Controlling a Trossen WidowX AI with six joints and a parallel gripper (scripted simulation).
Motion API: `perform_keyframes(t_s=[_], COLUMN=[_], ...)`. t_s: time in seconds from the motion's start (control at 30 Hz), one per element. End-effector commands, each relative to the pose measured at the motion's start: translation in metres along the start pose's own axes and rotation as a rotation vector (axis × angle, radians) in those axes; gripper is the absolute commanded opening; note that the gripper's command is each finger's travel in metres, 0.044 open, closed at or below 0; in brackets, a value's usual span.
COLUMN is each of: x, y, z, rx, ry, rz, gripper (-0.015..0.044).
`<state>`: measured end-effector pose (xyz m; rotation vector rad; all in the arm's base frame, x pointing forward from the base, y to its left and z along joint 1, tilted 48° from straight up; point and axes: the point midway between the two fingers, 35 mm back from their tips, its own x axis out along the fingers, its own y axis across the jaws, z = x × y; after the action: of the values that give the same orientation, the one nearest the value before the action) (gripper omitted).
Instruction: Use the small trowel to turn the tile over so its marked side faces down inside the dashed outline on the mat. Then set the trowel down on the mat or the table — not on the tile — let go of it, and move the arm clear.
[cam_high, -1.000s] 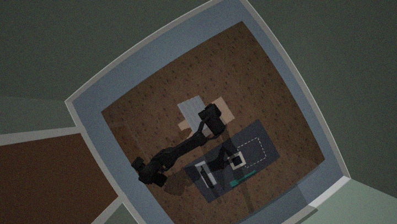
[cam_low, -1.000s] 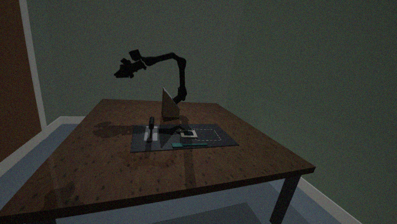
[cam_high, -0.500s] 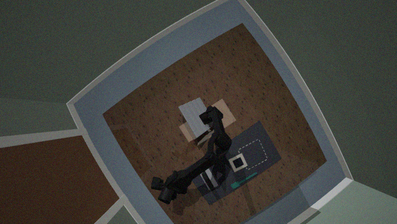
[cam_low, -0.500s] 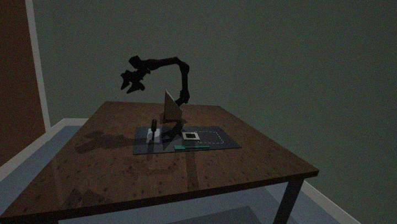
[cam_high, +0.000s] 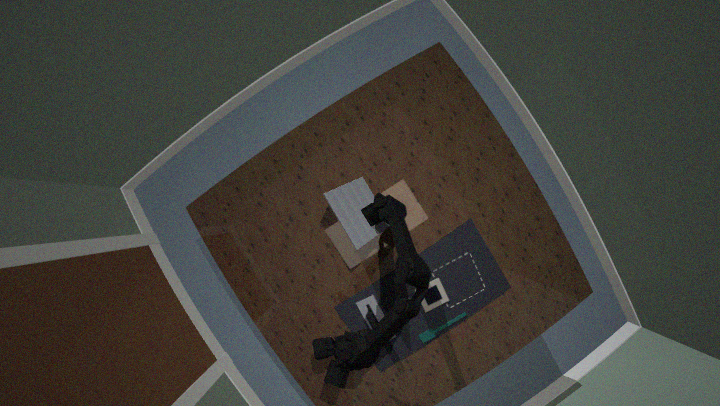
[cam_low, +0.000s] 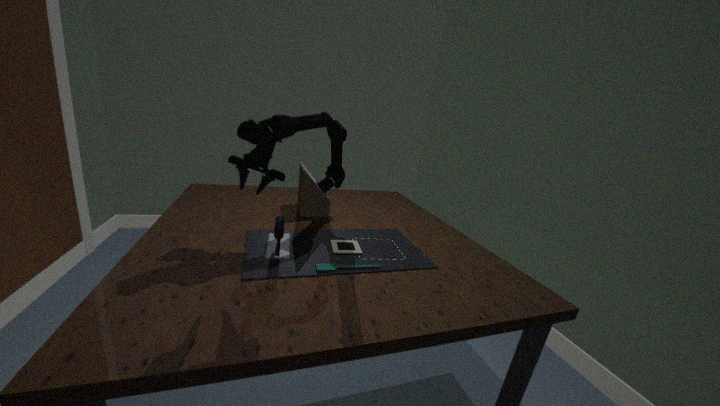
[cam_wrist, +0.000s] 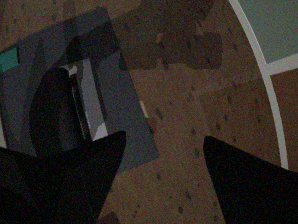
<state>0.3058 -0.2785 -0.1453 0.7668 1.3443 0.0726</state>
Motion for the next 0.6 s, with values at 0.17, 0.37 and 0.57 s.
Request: perform_keyframes(t_s=[0.17, 0.37, 0.57], x=[0.028, 0.042, 0.043], y=[0.081, 0.129, 0.130], z=[0.005, 0.001, 0.000], rx=[-0.189, -0.282, -0.285], ry=[0.174, 0.276, 0.279], rz=[0.163, 0.257, 0.260], gripper=[0.0270, 0.0270, 0.0270])
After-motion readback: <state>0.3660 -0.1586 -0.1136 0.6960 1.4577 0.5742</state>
